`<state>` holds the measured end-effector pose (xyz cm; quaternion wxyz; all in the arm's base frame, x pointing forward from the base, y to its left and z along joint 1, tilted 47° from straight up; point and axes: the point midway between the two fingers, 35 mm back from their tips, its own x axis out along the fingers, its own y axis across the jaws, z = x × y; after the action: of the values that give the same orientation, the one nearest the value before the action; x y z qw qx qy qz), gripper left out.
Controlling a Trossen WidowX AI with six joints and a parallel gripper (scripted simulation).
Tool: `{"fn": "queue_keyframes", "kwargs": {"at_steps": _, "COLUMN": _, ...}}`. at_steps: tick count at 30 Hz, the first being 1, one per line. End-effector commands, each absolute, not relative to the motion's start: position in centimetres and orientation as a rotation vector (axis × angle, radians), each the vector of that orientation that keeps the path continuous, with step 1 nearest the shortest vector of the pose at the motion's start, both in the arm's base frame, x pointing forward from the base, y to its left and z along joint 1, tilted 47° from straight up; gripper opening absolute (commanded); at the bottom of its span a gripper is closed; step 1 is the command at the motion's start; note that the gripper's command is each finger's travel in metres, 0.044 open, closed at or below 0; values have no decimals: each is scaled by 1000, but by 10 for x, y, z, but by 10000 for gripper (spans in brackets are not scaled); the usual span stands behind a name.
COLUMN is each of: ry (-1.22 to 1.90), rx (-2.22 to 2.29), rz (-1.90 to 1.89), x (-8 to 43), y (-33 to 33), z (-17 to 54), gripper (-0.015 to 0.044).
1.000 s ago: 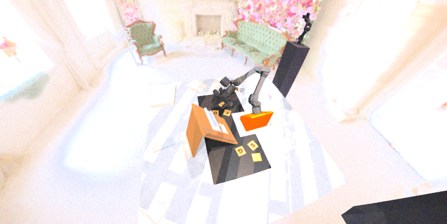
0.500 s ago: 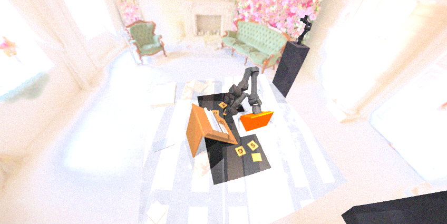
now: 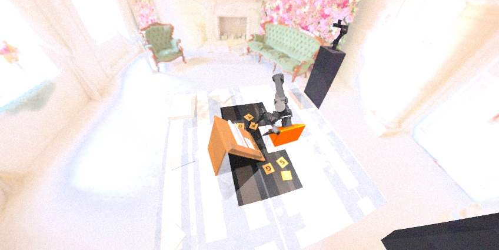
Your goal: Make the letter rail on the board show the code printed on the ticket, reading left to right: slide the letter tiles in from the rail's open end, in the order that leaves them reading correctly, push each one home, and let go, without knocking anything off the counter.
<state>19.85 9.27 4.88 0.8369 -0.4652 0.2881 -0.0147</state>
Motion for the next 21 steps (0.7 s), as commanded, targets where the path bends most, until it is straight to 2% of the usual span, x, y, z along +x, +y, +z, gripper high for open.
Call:
{"fn": "queue_keyframes", "kwargs": {"at_steps": 1, "ry": 604, "rx": -1017, "rz": -25, "x": 197, "y": 92, "z": 48, "gripper": 440}}
{"fn": "queue_keyframes", "kwargs": {"at_steps": 12, "ry": 612, "rx": -1033, "rz": -13, "x": 198, "y": 95, "z": 49, "gripper": 440}}
{"fn": "queue_keyframes", "kwargs": {"at_steps": 21, "ry": 733, "rx": -1371, "rz": 218, "x": 220, "y": 144, "z": 76, "gripper": 440}}
